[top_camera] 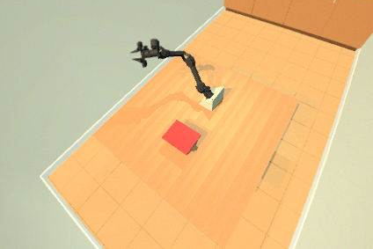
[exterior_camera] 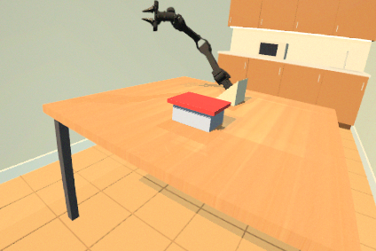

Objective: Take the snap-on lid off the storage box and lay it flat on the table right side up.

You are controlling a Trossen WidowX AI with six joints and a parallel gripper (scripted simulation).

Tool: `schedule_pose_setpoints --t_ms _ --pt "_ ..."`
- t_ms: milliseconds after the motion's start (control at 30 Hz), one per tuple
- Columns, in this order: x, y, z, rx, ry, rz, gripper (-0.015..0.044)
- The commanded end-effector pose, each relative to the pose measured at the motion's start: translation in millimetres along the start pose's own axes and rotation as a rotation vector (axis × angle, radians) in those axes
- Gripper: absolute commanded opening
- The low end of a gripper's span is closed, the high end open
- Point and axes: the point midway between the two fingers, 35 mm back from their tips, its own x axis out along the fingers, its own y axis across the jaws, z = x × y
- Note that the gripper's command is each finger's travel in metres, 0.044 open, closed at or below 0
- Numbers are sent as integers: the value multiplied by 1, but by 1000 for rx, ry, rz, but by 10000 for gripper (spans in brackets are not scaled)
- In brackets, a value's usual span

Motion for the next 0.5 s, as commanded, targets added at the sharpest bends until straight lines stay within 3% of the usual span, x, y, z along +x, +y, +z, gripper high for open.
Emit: schedule_pose_setpoints --t_ms 0,267,467 --pt "-3 -37 -48 1 94 -95 235" --pt "-30 -107 -134 -24 257 -273 235" --pt "-78 -171 -204 -90 389 -421 235"
